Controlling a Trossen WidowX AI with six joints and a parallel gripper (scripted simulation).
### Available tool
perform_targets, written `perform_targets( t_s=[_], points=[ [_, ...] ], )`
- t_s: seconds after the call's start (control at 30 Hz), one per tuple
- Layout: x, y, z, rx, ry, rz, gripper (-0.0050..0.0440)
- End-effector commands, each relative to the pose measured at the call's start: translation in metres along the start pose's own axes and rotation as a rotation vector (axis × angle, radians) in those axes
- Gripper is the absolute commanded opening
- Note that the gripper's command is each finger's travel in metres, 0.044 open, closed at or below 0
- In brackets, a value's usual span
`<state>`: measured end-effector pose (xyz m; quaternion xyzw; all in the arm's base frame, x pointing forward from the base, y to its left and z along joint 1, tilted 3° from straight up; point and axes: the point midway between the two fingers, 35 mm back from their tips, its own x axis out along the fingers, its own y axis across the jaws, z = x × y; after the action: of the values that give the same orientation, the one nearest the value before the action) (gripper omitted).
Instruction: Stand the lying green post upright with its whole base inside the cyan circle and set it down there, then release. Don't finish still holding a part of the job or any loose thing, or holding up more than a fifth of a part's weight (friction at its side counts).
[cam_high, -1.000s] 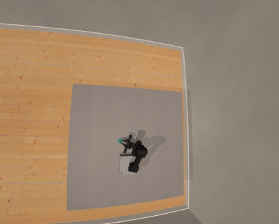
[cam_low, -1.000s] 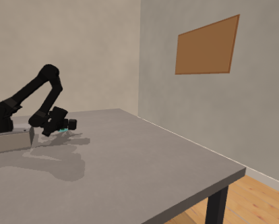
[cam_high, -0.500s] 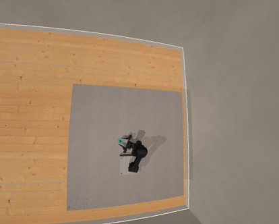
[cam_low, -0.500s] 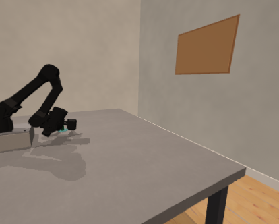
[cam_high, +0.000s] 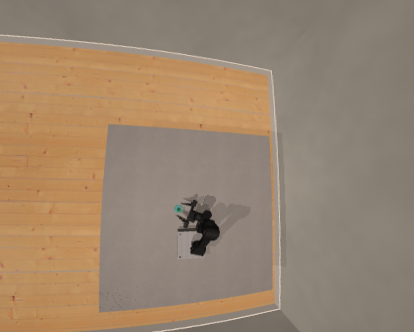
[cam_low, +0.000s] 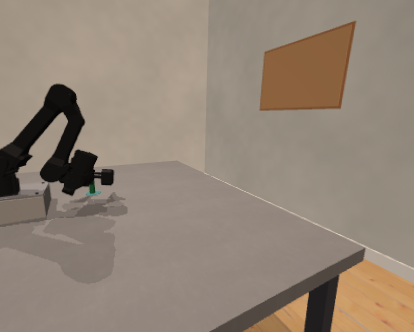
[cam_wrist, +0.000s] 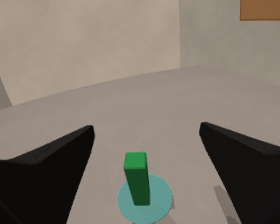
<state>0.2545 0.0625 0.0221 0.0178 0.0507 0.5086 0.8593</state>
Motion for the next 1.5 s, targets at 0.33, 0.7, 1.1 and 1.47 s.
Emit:
perform_targets(
  t_s=[0.33, 0.7, 1.1, 1.47],
  points=[
    [-0.015, 0.015, 0.057, -0.077, -0.037, -0.024, 0.04],
    [0.011, -0.033, 0.049, 0.011, 0.069, -0.114, 0.04],
    [0.038, -0.064, 0.042, 0.089, 0.24, -0.182, 0.04],
    [0.057, -0.074, 0.04, 0.132, 0.428, -0.216, 0.04]
  ],
)
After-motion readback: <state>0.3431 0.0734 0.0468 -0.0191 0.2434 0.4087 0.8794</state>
